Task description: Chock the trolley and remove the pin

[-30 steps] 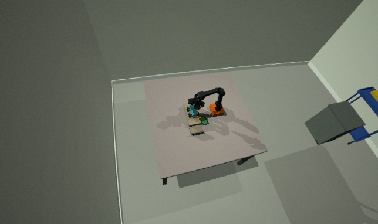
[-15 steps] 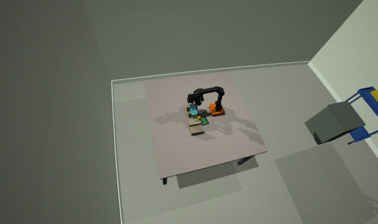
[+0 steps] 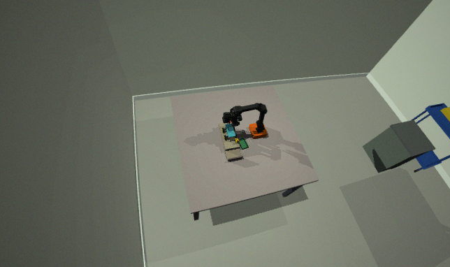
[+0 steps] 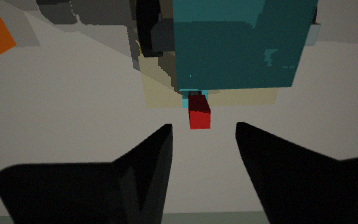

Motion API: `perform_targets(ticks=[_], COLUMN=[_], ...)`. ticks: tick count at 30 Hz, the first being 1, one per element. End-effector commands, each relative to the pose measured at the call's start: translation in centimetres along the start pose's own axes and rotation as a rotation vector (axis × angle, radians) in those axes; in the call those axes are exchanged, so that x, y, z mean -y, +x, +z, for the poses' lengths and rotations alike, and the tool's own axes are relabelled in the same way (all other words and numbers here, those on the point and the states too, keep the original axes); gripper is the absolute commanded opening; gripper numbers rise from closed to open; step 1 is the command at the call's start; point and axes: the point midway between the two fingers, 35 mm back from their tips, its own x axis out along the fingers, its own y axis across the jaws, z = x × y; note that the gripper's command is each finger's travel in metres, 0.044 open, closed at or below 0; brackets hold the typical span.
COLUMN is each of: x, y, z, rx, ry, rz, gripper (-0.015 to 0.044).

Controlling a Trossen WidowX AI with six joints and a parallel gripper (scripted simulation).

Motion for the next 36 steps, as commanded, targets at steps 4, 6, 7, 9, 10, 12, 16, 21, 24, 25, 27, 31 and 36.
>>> perform_targets(ticks=[4, 6, 7, 9, 10, 12, 16, 21, 24, 25, 27, 31, 36], x=[0.0, 0.0, -0.1, -0.1, -0.1, -0.1, 0.0, 0.0, 0.0, 0.0, 0.0, 0.0, 0.0], y=[1.2, 1.5, 1.6, 1.7, 1.7, 1.7, 2.2, 2.9, 3.3, 3.5, 3.8, 4.4, 5.2], z=[-0.1, -0.1, -0.1, -0.1, -0.1, -0.1, -0.1, -0.1, -0.1, -0.1, -0.1, -0.1, -0.1], rx=[-0.006, -0.006, -0.007, -0.007, -0.007, -0.007, -0.007, -0.007, -0.007, -0.007, -0.007, -0.007, -0.008], ry=[-0.006, -0.006, -0.006, -0.006, -0.006, -0.006, -0.006, -0.006, -0.006, -0.006, -0.006, -0.006, -0.006], rz=[0.003, 0.003, 0.003, 0.003, 0.003, 0.003, 0.003, 0.003, 0.003, 0.003, 0.003, 0.003, 0.003], gripper=[0.019, 0.019, 0.019, 0.019, 0.019, 0.019, 0.019, 0.019, 0.019, 0.019, 0.019, 0.019, 0.019])
